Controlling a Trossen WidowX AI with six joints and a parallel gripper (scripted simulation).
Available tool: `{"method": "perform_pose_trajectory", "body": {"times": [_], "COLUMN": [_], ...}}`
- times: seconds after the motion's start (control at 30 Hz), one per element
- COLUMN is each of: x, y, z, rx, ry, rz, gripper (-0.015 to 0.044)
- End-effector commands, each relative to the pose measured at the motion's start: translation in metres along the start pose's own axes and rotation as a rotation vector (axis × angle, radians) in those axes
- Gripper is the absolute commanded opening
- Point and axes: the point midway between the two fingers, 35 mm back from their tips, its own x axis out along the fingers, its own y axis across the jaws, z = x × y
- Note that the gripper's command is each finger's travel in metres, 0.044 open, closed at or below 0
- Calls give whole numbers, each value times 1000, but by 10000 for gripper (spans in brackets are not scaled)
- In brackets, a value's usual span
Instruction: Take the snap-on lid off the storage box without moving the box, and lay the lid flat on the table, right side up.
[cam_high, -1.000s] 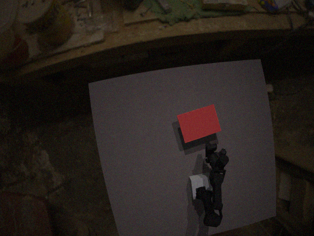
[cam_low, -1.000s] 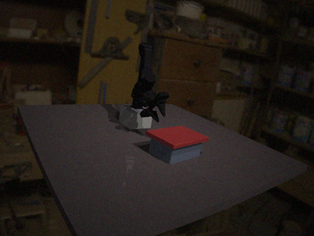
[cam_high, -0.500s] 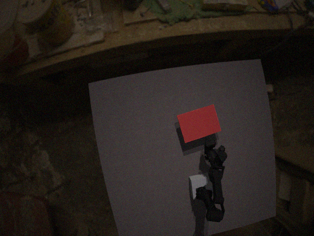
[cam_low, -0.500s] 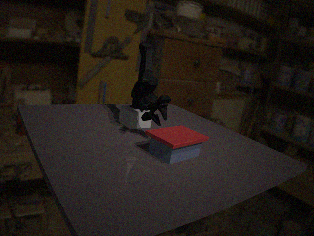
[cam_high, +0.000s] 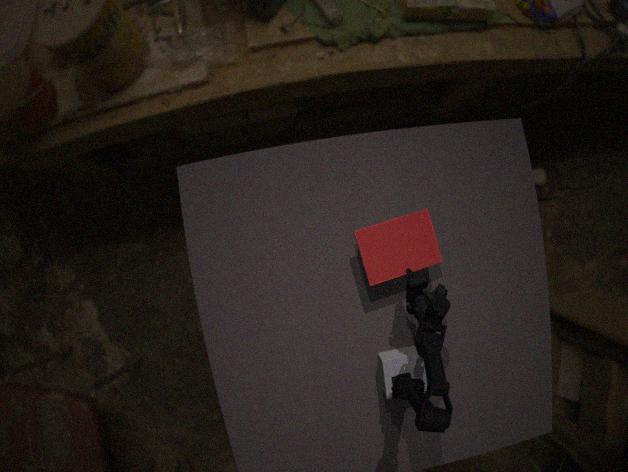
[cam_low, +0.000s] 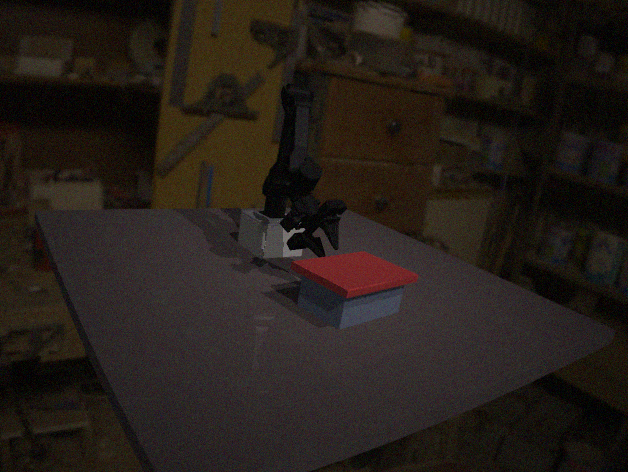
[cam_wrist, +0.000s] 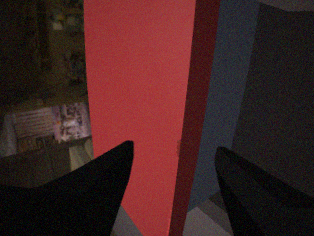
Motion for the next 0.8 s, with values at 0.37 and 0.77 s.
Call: {"method": "perform_pose_trajectory", "body": {"times": [0.37, 0.77], "x": [19, 19], "y": [-2, -2], "z": [-1, -1], "rx": [5, 5], "ry": [-1, -1], "rz": [-1, -1], "gripper": [183, 63]}}
